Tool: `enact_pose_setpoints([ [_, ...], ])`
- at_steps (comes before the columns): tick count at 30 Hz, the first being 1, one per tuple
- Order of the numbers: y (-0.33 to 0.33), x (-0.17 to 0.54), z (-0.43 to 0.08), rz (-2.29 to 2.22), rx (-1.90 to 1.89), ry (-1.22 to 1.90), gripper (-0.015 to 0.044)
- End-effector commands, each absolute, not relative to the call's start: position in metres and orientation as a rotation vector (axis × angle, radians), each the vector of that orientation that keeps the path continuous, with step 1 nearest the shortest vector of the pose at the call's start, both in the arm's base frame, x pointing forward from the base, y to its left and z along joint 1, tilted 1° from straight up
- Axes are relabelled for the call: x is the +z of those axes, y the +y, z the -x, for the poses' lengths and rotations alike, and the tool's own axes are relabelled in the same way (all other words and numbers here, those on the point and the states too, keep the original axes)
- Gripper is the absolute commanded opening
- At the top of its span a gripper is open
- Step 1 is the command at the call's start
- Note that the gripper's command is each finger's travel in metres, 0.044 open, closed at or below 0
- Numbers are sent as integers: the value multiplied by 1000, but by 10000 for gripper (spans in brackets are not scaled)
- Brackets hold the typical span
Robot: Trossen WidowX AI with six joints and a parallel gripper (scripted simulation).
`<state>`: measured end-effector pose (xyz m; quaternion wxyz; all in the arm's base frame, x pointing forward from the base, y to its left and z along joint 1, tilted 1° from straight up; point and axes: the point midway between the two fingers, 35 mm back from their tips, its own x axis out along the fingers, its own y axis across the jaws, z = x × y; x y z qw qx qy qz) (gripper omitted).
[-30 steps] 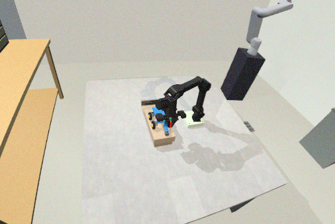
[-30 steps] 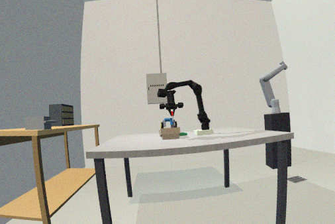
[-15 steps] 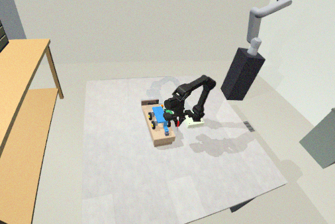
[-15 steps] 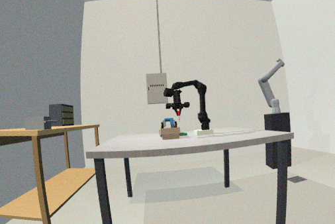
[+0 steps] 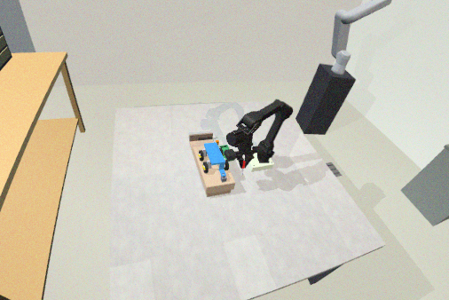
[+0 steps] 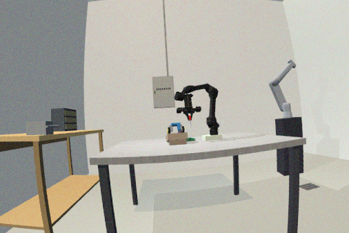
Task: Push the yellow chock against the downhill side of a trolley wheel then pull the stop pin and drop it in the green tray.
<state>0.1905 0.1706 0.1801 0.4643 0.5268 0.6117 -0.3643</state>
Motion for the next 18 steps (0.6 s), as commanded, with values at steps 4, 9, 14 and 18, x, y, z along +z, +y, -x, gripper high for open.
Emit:
enact_pose_setpoints([
  [4,147,176,-195,-1292,-899,1501,0],
  [9,130,173,-199,-1291,-900,1499,0],
  [14,113,170,-203,-1289,-901,1498,0],
  [18,99,168,-206,-1288,-901,1497,0],
])
